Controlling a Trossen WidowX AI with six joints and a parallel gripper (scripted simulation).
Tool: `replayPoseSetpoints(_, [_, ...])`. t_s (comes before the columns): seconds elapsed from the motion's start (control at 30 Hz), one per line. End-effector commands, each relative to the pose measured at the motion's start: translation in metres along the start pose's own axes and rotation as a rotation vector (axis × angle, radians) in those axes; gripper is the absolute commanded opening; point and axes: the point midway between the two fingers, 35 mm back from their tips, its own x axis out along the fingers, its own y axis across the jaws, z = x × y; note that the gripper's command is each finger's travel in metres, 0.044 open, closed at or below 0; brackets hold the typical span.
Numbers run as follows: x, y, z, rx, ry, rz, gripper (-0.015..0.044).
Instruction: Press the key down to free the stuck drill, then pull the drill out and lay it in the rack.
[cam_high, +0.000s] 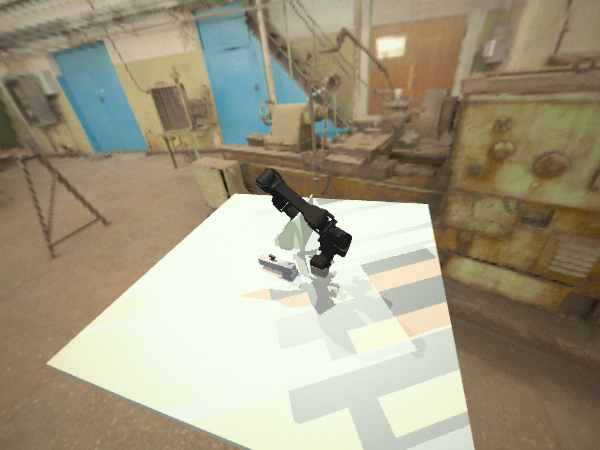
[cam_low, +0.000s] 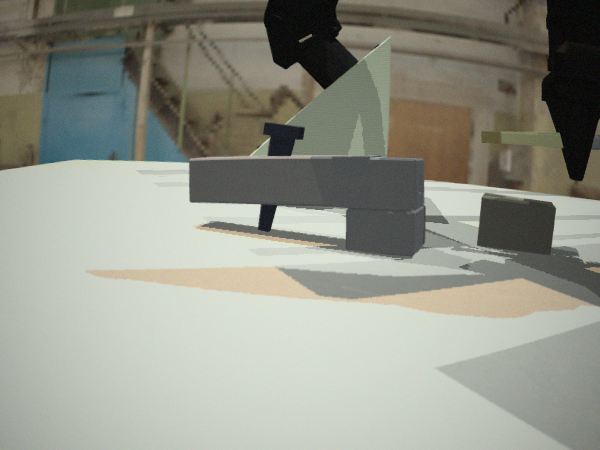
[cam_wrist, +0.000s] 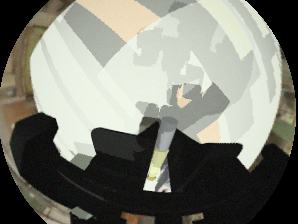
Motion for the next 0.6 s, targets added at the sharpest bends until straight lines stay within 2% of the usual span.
replayPoseSetpoints(0.0, [0.004,0.008,-0.002,-0.003,0.008,0.007,0.0])
replayPoseSetpoints(0.57, [0.016,0.013,-0.002,-0.003,0.008,0.007,0.0])
